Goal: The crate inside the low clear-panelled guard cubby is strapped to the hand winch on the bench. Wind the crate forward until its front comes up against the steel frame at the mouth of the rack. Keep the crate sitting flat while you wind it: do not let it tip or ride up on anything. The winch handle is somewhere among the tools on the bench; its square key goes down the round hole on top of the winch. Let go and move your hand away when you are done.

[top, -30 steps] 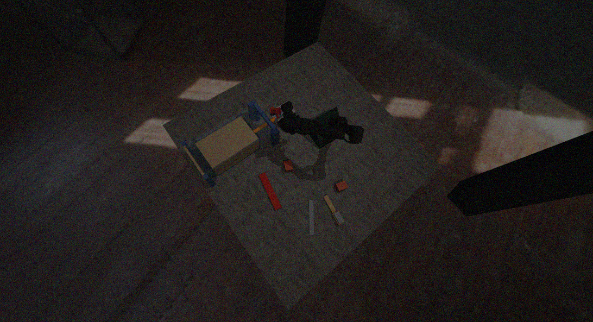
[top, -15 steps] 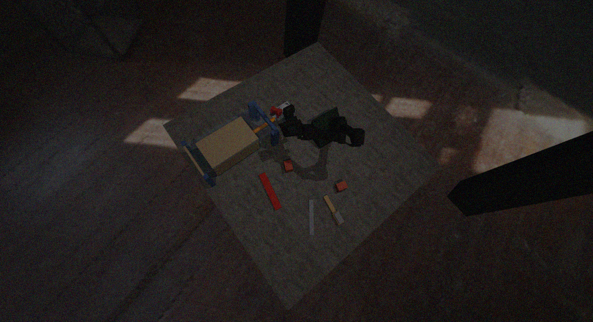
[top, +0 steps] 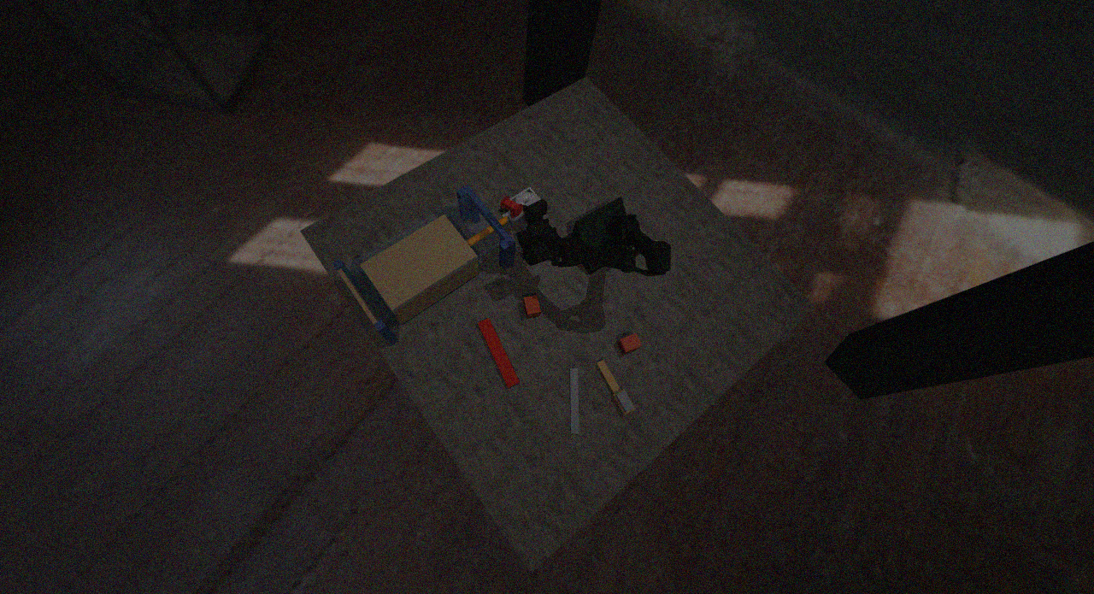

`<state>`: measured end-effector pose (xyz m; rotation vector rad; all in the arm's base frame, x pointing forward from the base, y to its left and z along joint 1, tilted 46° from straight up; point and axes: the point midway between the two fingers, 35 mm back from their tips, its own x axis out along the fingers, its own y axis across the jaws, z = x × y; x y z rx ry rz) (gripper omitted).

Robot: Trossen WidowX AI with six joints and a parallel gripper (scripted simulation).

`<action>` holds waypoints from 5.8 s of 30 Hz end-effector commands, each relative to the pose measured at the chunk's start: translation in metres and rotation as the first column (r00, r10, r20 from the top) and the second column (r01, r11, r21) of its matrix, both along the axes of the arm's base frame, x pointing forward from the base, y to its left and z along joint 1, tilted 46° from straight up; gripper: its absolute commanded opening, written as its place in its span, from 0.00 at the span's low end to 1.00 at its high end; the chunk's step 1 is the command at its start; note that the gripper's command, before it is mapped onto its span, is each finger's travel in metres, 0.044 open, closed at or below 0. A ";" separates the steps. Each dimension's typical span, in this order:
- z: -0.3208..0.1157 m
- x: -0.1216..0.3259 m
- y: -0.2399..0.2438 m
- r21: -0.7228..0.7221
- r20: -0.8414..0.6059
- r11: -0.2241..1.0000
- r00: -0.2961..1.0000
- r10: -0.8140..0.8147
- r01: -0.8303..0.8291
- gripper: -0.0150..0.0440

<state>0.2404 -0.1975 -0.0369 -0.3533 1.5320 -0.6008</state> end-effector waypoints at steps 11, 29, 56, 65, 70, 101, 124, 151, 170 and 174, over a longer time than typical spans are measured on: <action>0.000 -0.002 0.000 -0.162 -0.024 0.987 1.000 -0.012 0.008 0.25; -0.051 -0.015 -0.031 -0.145 -0.024 0.989 1.000 -0.004 0.001 0.25; -0.075 -0.016 -0.018 -0.169 -0.033 0.986 0.999 -0.002 -0.004 0.25; -0.081 -0.015 -0.012 -0.168 -0.033 0.986 0.999 -0.002 -0.004 0.25; -0.081 -0.015 -0.012 -0.168 -0.033 0.986 0.999 -0.002 -0.004 0.25; -0.085 -0.010 0.002 -0.168 -0.028 0.986 1.000 0.002 -0.007 0.25; -0.089 -0.010 0.004 -0.162 -0.034 0.987 0.999 0.005 -0.010 0.25; -0.095 -0.010 0.010 -0.162 -0.033 0.987 0.999 0.006 -0.011 0.25; -0.096 -0.010 0.011 -0.152 -0.036 0.988 0.999 0.012 -0.017 0.66; -0.096 -0.010 0.011 -0.152 -0.036 0.988 0.999 0.012 -0.017 0.66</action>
